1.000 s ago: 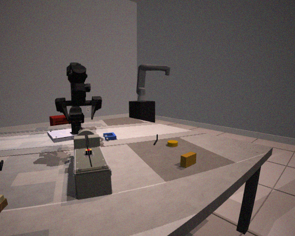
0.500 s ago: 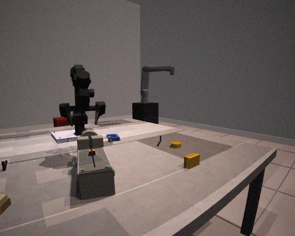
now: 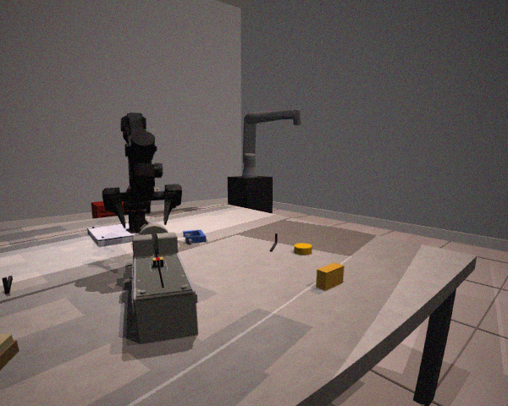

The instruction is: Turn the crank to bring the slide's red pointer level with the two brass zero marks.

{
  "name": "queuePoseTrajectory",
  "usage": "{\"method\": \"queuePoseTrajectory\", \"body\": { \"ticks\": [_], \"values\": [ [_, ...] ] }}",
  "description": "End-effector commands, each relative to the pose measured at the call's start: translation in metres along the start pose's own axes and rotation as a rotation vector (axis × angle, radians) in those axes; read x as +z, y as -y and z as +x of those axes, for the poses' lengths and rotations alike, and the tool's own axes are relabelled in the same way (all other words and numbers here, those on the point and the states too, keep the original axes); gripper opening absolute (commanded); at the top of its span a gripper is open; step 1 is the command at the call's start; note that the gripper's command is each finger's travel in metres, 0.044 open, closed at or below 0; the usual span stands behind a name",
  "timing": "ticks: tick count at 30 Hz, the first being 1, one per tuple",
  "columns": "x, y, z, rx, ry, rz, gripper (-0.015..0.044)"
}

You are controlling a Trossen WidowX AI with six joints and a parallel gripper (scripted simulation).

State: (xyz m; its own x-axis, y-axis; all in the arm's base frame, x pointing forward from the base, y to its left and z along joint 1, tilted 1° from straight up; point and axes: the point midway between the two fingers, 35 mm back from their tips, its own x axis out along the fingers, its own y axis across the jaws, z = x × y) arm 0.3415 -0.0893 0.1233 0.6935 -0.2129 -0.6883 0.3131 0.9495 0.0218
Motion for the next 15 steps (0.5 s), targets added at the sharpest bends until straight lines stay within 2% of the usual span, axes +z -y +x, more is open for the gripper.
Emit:
{"method": "queuePoseTrajectory", "body": {
  "ticks": [1,13,15],
  "values": [
    [-0.009,0.001,0.007,-0.007,-0.016,-0.004,0.044],
    [-0.021,0.001,0.016,-0.007,-0.017,-0.004,0.044],
    [-0.021,0.001,0.016,-0.007,-0.017,-0.004,0.0387]
  ]
}}
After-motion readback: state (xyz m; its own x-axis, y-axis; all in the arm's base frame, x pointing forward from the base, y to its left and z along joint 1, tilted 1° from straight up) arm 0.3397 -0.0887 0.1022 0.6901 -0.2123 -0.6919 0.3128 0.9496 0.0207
